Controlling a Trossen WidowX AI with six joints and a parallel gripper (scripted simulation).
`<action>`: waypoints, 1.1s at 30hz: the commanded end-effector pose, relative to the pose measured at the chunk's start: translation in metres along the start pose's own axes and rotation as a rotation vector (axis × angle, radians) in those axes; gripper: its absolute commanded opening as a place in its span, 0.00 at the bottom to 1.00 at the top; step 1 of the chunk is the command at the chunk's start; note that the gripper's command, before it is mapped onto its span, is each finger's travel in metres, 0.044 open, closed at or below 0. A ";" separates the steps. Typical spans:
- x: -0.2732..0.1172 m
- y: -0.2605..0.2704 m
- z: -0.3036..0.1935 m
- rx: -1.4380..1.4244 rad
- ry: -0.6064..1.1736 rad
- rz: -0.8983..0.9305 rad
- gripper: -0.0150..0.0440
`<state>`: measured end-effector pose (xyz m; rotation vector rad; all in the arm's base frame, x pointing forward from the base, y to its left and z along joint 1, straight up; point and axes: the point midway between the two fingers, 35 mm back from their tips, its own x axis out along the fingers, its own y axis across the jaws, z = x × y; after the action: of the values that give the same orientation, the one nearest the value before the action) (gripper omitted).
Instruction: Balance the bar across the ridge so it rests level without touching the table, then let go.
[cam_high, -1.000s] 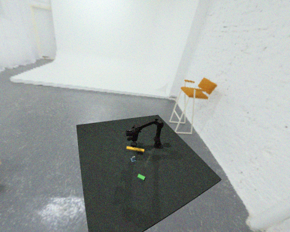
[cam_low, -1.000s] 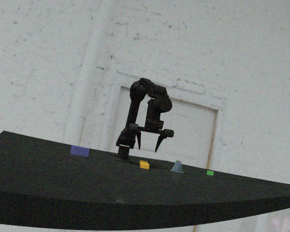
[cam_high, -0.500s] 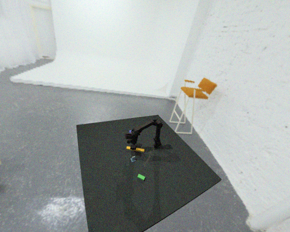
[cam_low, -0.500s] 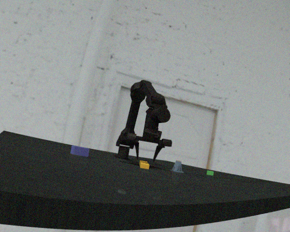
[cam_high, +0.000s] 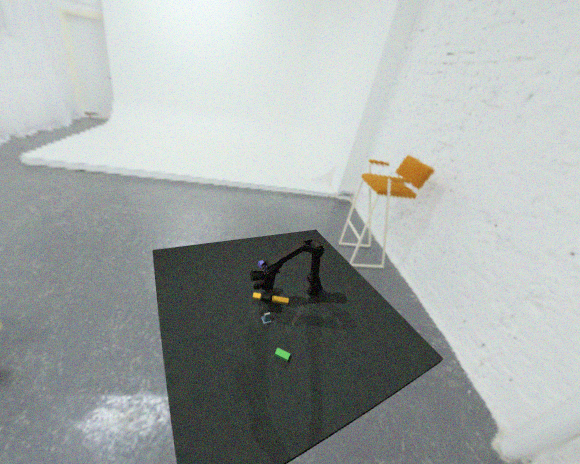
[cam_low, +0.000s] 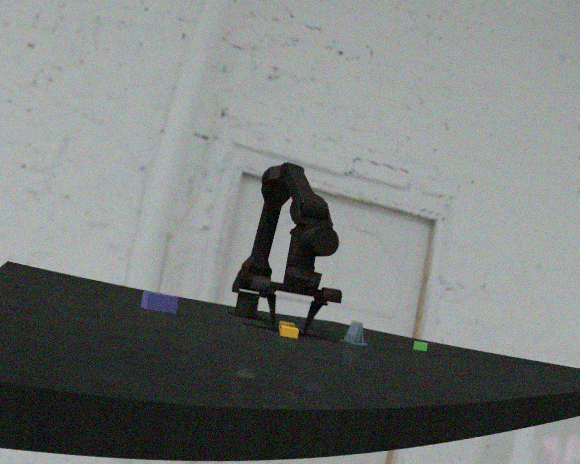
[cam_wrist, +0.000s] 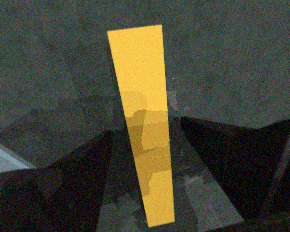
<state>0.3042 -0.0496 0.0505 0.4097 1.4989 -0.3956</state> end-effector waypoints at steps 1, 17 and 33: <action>0.001 -0.001 0.000 0.004 -0.001 -0.006 0.79; 0.001 0.000 0.000 0.000 0.001 -0.001 0.49; -0.025 0.001 0.003 0.001 0.000 -0.002 0.25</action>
<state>0.3037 -0.0495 0.0663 0.4093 1.5140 -0.3980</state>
